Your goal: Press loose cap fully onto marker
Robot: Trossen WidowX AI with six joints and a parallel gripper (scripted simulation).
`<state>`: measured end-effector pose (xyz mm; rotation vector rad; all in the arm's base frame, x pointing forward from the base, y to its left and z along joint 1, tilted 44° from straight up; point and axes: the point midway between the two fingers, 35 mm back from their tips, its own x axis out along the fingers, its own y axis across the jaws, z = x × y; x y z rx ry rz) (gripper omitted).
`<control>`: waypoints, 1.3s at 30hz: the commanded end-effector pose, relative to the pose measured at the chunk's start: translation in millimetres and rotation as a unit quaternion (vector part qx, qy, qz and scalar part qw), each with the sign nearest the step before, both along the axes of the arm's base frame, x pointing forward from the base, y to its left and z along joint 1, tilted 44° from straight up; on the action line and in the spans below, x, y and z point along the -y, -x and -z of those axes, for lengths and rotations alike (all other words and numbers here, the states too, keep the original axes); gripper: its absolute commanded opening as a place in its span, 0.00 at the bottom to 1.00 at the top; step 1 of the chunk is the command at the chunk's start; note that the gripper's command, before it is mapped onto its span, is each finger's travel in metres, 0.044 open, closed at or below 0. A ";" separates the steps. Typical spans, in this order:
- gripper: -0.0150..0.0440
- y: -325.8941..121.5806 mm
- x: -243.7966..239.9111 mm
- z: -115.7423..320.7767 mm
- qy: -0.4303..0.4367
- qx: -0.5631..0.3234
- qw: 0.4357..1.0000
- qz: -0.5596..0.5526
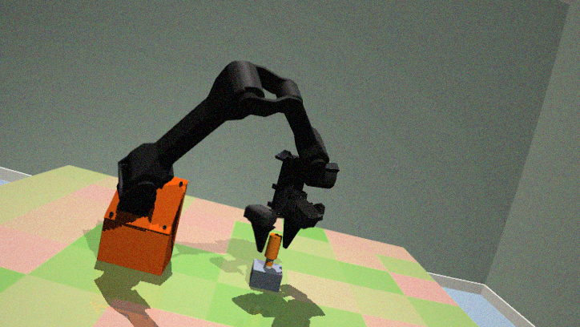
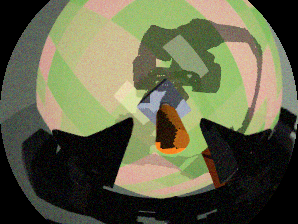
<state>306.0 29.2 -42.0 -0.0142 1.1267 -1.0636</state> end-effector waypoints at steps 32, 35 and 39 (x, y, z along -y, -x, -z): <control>0.25 2.1 -46.1 -46.3 0.008 -0.251 0.932 -0.261; 0.25 2.0 -46.0 -46.1 0.008 -0.251 0.932 -0.261; 0.25 1.9 -43.7 -43.7 0.008 -0.251 0.932 -0.261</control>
